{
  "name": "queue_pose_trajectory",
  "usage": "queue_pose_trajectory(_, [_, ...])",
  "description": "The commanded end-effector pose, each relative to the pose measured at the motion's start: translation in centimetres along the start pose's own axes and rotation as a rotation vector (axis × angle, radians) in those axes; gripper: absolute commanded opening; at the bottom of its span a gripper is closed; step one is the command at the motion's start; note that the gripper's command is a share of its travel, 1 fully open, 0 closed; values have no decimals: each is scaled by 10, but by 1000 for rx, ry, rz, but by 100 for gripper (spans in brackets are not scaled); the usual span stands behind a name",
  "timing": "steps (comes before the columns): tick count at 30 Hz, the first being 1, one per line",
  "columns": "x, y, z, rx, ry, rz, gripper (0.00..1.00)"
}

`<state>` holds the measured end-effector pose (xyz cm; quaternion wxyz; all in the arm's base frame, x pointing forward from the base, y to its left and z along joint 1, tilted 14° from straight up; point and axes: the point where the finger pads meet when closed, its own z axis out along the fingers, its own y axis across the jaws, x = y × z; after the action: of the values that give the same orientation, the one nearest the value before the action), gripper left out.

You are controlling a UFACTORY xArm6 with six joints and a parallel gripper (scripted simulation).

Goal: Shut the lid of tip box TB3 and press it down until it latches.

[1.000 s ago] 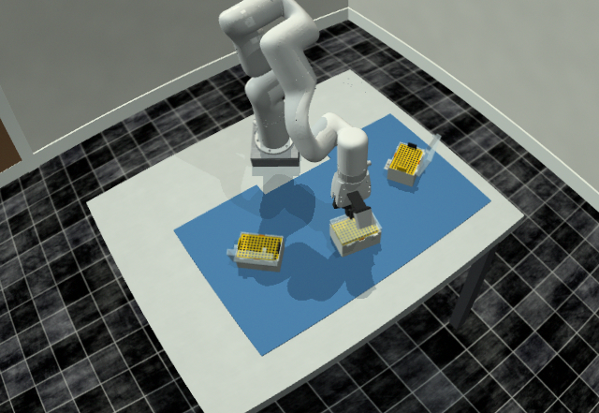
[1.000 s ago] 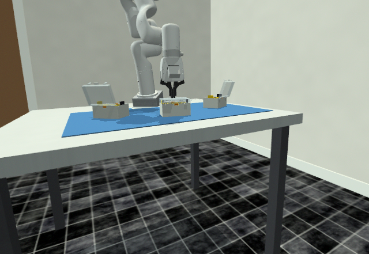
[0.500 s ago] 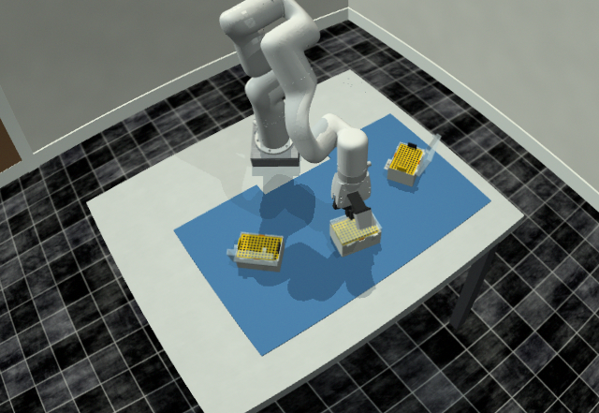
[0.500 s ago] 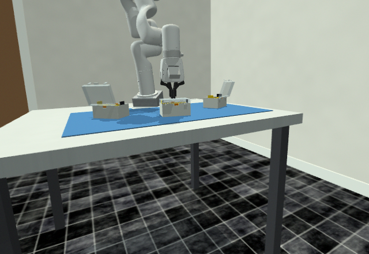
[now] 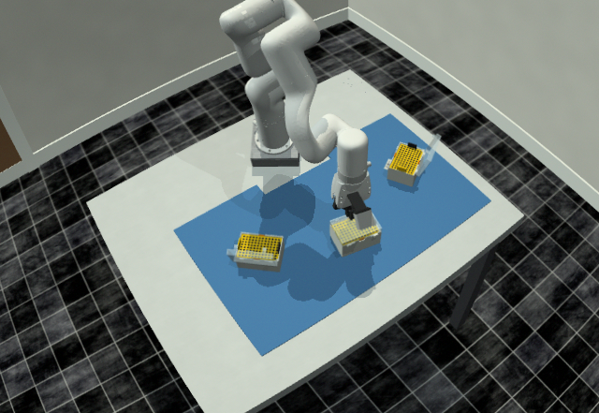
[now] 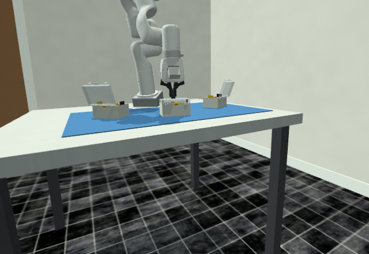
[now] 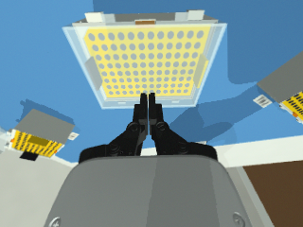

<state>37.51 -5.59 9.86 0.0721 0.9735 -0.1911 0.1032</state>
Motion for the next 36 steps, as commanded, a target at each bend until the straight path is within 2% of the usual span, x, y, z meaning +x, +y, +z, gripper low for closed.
queue_pose_trajectory(1, [1, 0, 0, 1, 2, 0, 0])
queue_pose_trajectory(13, [1, 0, 0, 1, 2, 0, 0])
queue_pose_trajectory(36, [1, 0, -35, 1, 2, 0, 0])
